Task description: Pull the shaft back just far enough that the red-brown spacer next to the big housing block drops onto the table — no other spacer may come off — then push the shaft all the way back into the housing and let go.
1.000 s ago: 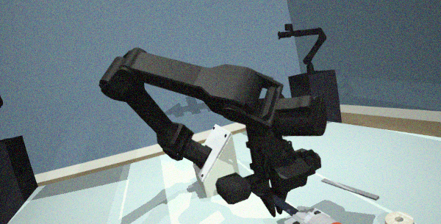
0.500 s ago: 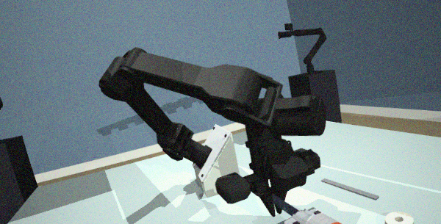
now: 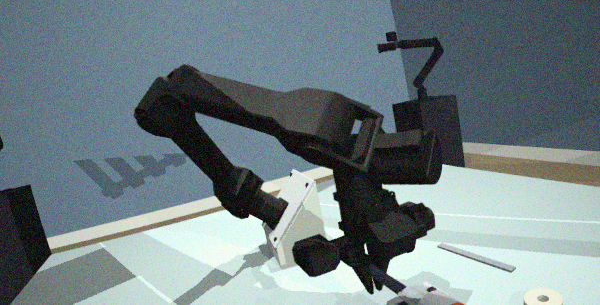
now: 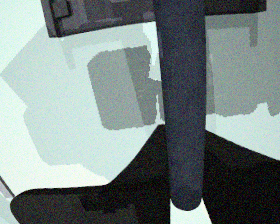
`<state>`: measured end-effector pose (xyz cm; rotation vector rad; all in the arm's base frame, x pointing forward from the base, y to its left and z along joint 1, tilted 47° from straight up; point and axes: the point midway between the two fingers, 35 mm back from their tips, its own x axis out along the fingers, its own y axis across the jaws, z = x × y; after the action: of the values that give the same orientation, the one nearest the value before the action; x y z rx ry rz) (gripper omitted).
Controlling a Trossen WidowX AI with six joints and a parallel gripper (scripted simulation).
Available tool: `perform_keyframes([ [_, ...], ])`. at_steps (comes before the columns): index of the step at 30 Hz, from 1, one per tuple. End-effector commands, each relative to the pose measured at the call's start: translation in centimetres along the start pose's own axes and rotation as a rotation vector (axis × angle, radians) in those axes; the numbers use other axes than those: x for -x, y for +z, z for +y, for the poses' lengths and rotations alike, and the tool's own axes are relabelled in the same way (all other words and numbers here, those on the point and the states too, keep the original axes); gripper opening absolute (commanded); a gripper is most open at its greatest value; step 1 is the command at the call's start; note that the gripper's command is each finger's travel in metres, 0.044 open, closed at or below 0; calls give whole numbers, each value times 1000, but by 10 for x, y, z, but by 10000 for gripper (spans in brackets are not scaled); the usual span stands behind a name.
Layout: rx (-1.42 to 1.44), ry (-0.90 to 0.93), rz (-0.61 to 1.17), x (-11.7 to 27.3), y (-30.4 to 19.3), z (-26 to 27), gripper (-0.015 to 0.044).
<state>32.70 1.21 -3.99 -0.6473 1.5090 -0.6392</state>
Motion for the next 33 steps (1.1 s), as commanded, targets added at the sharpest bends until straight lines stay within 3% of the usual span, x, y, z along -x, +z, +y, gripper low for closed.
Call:
perform_keyframes([
  [1,2,3,4,0,-2,1,0],
  [33,2,3,5,0,-6,1,0],
])
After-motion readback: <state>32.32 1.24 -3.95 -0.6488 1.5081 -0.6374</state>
